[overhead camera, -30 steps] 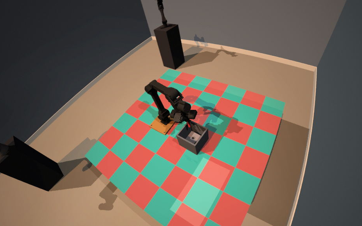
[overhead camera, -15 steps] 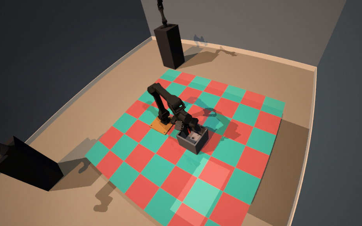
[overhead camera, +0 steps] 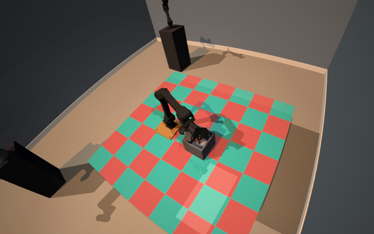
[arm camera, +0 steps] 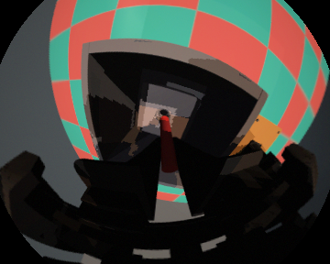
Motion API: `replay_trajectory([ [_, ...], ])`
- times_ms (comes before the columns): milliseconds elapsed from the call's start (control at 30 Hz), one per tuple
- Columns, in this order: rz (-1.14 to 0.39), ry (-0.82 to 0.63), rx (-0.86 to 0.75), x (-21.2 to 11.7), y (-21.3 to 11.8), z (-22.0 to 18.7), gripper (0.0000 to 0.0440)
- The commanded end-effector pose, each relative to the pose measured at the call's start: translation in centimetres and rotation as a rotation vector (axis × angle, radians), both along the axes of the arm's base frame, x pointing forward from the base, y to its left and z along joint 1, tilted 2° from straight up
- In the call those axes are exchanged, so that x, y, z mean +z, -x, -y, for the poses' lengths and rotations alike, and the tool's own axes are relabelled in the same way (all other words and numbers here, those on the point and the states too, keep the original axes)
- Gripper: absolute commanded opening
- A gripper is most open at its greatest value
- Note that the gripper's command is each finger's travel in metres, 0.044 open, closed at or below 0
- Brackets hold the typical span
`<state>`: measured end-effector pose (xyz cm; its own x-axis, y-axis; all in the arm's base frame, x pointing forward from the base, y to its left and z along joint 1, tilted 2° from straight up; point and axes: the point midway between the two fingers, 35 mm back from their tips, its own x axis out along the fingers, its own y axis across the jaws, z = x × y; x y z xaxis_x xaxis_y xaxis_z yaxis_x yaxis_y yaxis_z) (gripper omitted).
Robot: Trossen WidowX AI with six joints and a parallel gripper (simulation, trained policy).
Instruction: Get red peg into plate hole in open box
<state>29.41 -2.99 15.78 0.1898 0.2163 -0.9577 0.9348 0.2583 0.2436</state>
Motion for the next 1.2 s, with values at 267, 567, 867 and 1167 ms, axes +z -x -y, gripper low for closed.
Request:
replay_trajectory([
  [267, -0.013, -0.026, 0.064, -2.8, -1.1, -0.3, 0.0001],
  [567, -0.027, -0.025, 0.118, -5.0, -1.4, -0.5, 0.0006],
  [867, -0.046, -0.02, 0.169, -7.0, -1.2, -0.7, 0.0022],
  [1167, -0.076, -0.018, 0.207, -8.9, -0.7, -0.7, 0.0052],
])
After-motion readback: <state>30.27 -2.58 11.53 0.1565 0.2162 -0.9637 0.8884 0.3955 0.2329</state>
